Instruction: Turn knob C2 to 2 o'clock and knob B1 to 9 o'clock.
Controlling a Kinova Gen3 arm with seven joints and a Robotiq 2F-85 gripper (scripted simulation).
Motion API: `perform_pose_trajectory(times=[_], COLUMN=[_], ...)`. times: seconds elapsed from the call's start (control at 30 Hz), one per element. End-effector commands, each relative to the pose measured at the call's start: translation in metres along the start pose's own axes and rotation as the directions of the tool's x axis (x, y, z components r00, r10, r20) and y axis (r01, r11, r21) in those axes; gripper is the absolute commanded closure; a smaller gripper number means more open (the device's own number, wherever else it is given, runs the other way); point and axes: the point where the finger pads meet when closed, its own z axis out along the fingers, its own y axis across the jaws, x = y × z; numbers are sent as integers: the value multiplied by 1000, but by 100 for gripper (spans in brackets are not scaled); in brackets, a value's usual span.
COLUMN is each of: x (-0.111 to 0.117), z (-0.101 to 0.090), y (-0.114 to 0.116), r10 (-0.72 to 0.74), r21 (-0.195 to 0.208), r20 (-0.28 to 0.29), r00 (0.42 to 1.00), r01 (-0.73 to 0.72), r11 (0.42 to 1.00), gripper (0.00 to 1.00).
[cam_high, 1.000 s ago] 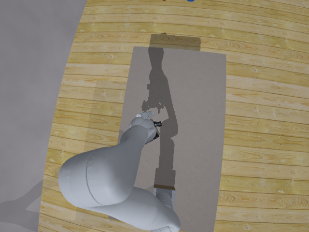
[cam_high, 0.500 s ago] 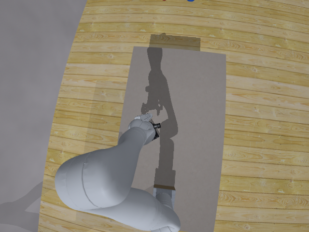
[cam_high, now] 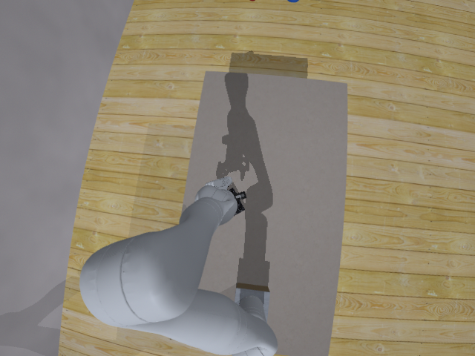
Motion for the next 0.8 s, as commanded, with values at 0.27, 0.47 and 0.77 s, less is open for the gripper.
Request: perform_pose_trajectory(times=[0.27,0.47,0.77], x=[-10,-15,-22], z=[-1,-2,-3], y=[-6,-8,-11], r10=[-45,-67,-101], r21=[3,5,7], r20=[19,29,45], r00=[999,997,994], r01=[45,67,101], r11=[999,998,995], gripper=[0,0,0])
